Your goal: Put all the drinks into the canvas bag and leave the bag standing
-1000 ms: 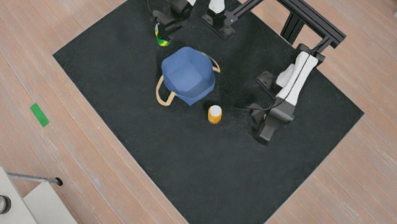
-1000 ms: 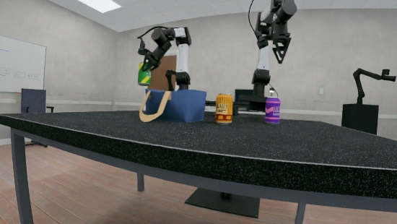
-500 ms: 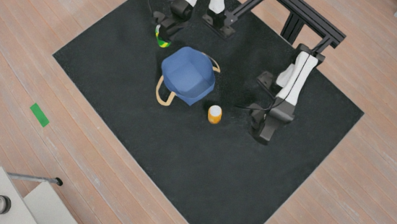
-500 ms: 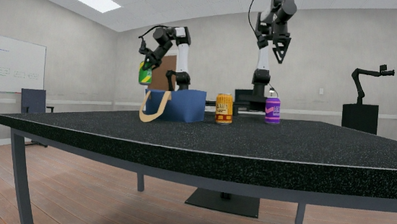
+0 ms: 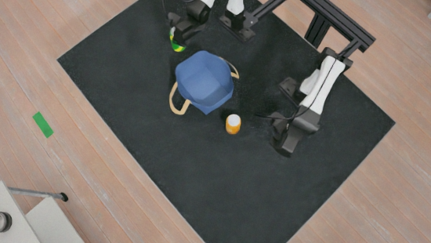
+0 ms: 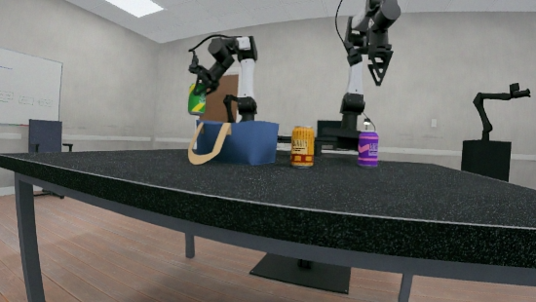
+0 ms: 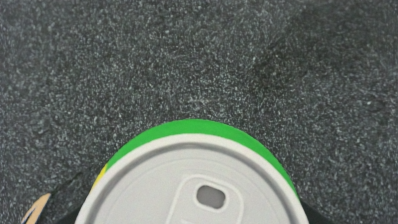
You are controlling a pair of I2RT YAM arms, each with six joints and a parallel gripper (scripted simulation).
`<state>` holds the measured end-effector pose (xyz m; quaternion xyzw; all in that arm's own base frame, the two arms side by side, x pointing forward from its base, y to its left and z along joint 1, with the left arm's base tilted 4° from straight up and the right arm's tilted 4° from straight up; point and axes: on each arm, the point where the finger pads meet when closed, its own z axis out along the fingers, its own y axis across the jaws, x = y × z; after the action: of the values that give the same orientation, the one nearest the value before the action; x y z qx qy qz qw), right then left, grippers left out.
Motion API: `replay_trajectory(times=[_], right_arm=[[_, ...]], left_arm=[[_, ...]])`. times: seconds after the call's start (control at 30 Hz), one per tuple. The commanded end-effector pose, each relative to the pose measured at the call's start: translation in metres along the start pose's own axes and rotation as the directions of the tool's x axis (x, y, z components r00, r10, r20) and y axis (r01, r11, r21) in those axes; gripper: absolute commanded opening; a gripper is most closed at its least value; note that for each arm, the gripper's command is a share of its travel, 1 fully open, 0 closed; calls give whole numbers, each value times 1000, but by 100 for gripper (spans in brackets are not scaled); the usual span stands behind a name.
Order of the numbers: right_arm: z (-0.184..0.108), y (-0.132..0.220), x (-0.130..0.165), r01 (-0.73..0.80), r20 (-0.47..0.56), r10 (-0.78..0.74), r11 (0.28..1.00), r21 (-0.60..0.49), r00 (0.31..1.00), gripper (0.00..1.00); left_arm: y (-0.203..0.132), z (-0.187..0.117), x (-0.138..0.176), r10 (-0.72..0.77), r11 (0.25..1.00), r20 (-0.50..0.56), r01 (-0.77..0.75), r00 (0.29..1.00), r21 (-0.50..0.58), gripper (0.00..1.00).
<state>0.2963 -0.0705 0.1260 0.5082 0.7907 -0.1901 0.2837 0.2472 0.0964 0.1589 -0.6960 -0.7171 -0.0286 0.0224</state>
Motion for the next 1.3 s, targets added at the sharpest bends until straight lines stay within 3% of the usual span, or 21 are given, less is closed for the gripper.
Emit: replay_trajectory(times=[0.0, 1.07, 1.27], right_arm=[[-14, 12, -4, -28, 45, 29, 1000, -7, 999, 70], [-55, 60, 55, -12, 38, 13, 1000, -8, 999, 70], [-61, 58, 38, -49, 37, 51, 998, -47, 998, 70]], left_arm=[[0, -7, -2, -2, 999, 4, 2, 1000, -32, 100], [0, -7, -2, -2, 999, 4, 2, 1000, -32, 100], [0, -7, -2, -2, 999, 4, 2, 1000, -32, 100]])
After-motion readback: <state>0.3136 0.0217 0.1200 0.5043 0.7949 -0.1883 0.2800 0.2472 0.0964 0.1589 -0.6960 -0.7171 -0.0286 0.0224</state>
